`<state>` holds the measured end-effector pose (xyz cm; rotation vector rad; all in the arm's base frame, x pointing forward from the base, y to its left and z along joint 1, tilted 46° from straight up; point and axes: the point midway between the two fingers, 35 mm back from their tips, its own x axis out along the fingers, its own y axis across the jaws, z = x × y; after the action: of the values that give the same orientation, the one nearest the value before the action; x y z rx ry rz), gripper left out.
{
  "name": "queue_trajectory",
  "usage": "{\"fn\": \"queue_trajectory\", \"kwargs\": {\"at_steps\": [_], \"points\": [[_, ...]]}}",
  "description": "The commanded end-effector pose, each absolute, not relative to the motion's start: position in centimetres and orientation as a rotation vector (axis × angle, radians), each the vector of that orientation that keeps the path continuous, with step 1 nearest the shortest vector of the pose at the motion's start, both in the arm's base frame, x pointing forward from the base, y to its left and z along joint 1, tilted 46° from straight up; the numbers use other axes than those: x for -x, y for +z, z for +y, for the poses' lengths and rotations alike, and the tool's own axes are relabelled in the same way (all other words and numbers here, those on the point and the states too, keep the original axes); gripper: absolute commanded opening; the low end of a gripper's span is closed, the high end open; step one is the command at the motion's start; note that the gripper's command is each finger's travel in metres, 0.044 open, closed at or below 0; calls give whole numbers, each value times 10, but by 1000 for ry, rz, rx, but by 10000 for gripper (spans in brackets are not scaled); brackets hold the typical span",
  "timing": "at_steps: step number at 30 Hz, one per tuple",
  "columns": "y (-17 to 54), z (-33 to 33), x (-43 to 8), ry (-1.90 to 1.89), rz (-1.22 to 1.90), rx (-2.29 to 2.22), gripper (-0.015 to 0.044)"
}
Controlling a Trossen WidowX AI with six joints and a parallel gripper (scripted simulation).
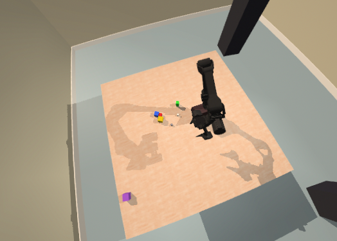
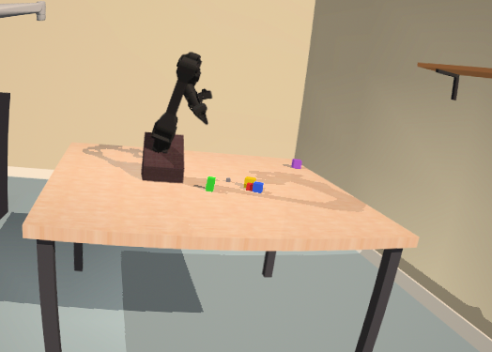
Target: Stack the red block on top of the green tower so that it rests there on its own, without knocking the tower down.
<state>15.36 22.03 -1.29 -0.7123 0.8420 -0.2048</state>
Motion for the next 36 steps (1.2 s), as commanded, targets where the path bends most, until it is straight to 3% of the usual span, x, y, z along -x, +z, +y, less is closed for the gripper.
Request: {"fn": "queue_trajectory", "kwargs": {"at_steps": [1, 21, 36], "points": [[-8, 213, -175, -266, 900, 670, 440], [20, 143, -284, -533, 1083, 490, 440], [53, 51, -359, -701, 1158, 375, 440]]}}
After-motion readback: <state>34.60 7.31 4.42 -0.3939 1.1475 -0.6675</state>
